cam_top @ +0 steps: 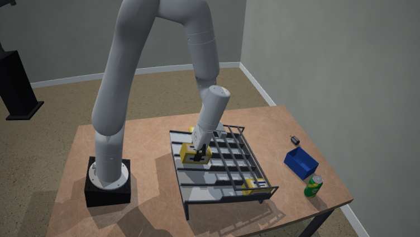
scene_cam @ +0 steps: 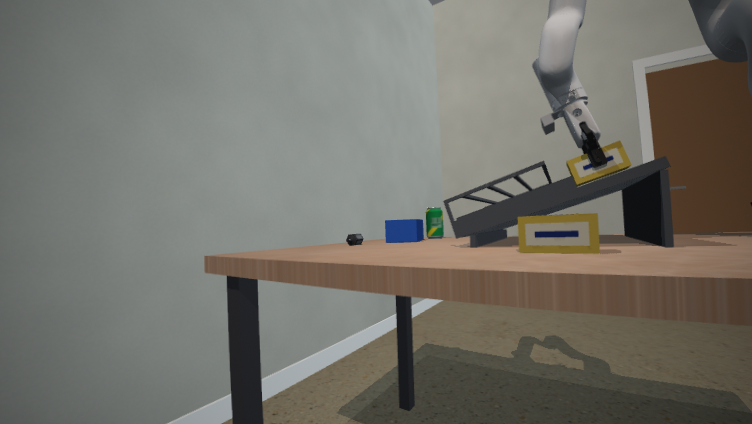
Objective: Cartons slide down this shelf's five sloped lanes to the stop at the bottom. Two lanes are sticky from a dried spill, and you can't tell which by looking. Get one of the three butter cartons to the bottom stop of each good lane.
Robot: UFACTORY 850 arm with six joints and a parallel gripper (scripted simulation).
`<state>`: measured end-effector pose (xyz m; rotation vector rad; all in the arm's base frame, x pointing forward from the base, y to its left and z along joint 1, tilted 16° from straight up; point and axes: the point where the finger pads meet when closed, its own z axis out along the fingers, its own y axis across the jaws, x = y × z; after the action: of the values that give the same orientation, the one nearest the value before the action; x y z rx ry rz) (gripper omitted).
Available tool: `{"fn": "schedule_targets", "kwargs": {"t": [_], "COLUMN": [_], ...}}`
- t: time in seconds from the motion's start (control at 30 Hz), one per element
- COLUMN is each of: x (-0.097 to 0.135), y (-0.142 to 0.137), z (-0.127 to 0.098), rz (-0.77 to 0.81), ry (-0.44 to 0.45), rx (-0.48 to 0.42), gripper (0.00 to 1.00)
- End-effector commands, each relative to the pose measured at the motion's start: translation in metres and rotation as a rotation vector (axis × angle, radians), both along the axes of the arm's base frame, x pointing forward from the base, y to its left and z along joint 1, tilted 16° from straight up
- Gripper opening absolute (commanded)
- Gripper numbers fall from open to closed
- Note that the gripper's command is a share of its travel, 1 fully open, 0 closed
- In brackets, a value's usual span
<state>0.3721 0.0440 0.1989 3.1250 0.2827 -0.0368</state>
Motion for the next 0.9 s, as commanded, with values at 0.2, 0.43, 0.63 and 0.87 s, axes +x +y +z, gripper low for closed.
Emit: {"fn": "schedule_targets", "kwargs": {"t": [0.2, 0.43, 0.63, 0.87], "x": [0.0006, 0.0006, 0.0006, 0.0006], "y": [0.0, -0.0002, -0.0002, -0.0002], "z": [0.0005, -0.0021, -0.0021, -0.0021], "rz": [0.0, 0.0, 0.0, 0.0], "ry": [-0.001, -0.001, -0.001, -0.001], "rx": [0.0, 0.0, 0.0, 0.0], "gripper": [0.0, 0.0, 0.0, 0.0]}}
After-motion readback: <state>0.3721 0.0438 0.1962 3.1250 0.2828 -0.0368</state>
